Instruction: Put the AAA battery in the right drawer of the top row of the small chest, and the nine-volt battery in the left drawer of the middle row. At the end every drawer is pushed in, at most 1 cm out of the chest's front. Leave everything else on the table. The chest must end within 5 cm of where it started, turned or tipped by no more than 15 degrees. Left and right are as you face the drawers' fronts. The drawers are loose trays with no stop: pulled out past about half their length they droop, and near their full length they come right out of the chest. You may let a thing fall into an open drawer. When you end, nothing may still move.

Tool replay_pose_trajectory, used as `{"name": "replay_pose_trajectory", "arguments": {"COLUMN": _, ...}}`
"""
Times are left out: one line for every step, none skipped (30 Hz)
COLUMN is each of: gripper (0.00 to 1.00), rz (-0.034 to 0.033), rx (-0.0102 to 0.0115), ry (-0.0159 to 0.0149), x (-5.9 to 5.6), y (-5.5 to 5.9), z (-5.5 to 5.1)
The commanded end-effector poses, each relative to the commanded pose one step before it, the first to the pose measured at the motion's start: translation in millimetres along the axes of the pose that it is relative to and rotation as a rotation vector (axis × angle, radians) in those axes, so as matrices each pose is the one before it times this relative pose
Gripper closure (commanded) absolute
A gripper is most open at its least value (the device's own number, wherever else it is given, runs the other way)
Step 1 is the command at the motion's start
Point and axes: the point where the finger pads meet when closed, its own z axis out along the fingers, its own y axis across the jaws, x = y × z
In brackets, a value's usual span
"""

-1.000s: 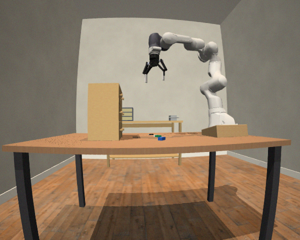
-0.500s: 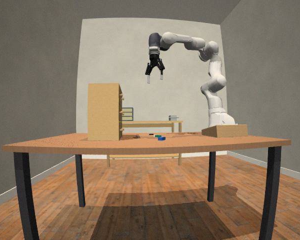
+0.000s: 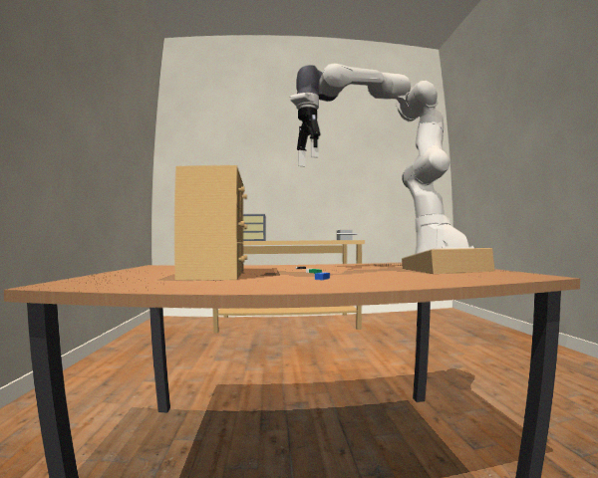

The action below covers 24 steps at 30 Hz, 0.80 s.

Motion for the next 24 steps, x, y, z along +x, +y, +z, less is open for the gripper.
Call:
{"name": "replay_pose_trajectory", "arguments": {"gripper": 0.0, "rz": 0.17907, "rx": 0.00606, "ry": -0.00089, "x": 0.82, "y": -1.82, "z": 1.92}}
{"name": "replay_pose_trajectory", "arguments": {"gripper": 0.0, "rz": 0.11903, "rx": -0.00063, "ry": 0.00053, "x": 0.12, "y": 0.09, "z": 0.06}}
{"name": "replay_pose_trajectory", "arguments": {"gripper": 0.0, "rz": 0.02006, "rx": 0.00038, "ry": -0.00008, "x": 0.0, "y": 0.0, "z": 0.0}}
{"name": "replay_pose_trajectory", "arguments": {"gripper": 0.0, "rz": 0.0, "rx": 0.0, "ry": 0.0, "x": 0.0, "y": 0.0, "z": 0.0}}
{"name": "replay_pose_trajectory", "arguments": {"gripper": 0.0, "rz": 0.0, "rx": 0.0, "ry": 0.0, "x": 0.0, "y": 0.0, "z": 0.0}}
{"name": "replay_pose_trajectory", "arguments": {"gripper": 0.0, "rz": 0.0, "rx": 0.0, "ry": 0.0, "x": 0.0, "y": 0.0, "z": 0.0}}
{"name": "replay_pose_trajectory", "arguments": {"gripper": 0.0, "rz": 0.1057, "rx": -0.00089, "ry": 0.00059, "x": 0.15, "y": 0.07, "z": 0.11}}
{"name": "replay_pose_trajectory", "arguments": {"gripper": 0.0, "rz": 0.02768, "rx": 0.00048, "ry": -0.00013, "x": 0.0, "y": 0.0, "z": 0.0}}
{"name": "replay_pose_trajectory", "arguments": {"gripper": 0.0, "rz": 0.00926, "rx": 0.00019, "ry": -0.00006, "x": 0.0, "y": 0.0, "z": 0.0}}
{"name": "replay_pose_trajectory", "arguments": {"gripper": 0.0, "rz": 0.0, "rx": 0.0, "ry": 0.0, "x": 0.0, "y": 0.0, "z": 0.0}}
{"name": "replay_pose_trajectory", "arguments": {"gripper": 0.0, "rz": 0.0, "rx": 0.0, "ry": 0.0, "x": 0.0, "y": 0.0, "z": 0.0}}
{"name": "replay_pose_trajectory", "arguments": {"gripper": 0.0, "rz": 0.0, "rx": 0.0, "ry": 0.0, "x": 0.0, "y": 0.0, "z": 0.0}}
{"name": "replay_pose_trajectory", "arguments": {"gripper": 0.0, "rz": 0.11376, "rx": -0.00077, "ry": 0.00055, "x": 0.16, "y": 0.04, "z": 0.16}}
{"name": "replay_pose_trajectory", "arguments": {"gripper": 0.0, "rz": 0.02751, "rx": 0.0005, "ry": -0.00015, "x": 0.0, "y": 0.0, "z": 0.0}}
{"name": "replay_pose_trajectory", "arguments": {"gripper": 0.0, "rz": 0.00443, "rx": 0.00009, "ry": -0.00003, "x": 0.0, "y": 0.0, "z": 0.0}}
{"name": "replay_pose_trajectory", "arguments": {"gripper": 0.0, "rz": 0.0, "rx": 0.0, "ry": 0.0, "x": 0.0, "y": 0.0, "z": 0.0}}
{"name": "replay_pose_trajectory", "arguments": {"gripper": 0.0, "rz": 0.0, "rx": 0.0, "ry": 0.0, "x": 0.0, "y": 0.0, "z": 0.0}}
{"name": "replay_pose_trajectory", "arguments": {"gripper": 0.0, "rz": 0.09703, "rx": -0.00104, "ry": 0.00054, "x": 0.18, "y": 0.01, "z": 0.21}}
{"name": "replay_pose_trajectory", "arguments": {"gripper": 0.0, "rz": 0.02779, "rx": 0.00042, "ry": -0.00012, "x": 0.0, "y": 0.0, "z": 0.0}}
{"name": "replay_pose_trajectory", "arguments": {"gripper": 0.0, "rz": 0.02343, "rx": 0.00047, "ry": -0.00013, "x": 0.0, "y": 0.0, "z": 0.0}}
{"name": "replay_pose_trajectory", "arguments": {"gripper": 0.0, "rz": 0.0, "rx": 0.0, "ry": 0.0, "x": 0.0, "y": 0.0, "z": 0.0}}
{"name": "replay_pose_trajectory", "arguments": {"gripper": 0.0, "rz": 0.0, "rx": 0.0, "ry": 0.0, "x": 0.0, "y": 0.0, "z": 0.0}}
{"name": "replay_pose_trajectory", "arguments": {"gripper": 0.0, "rz": 0.0, "rx": 0.0, "ry": 0.0, "x": 0.0, "y": 0.0, "z": 0.0}}
{"name": "replay_pose_trajectory", "arguments": {"gripper": 0.0, "rz": 0.10447, "rx": -0.00102, "ry": 0.00039, "x": 0.19, "y": -0.02, "z": 0.26}}
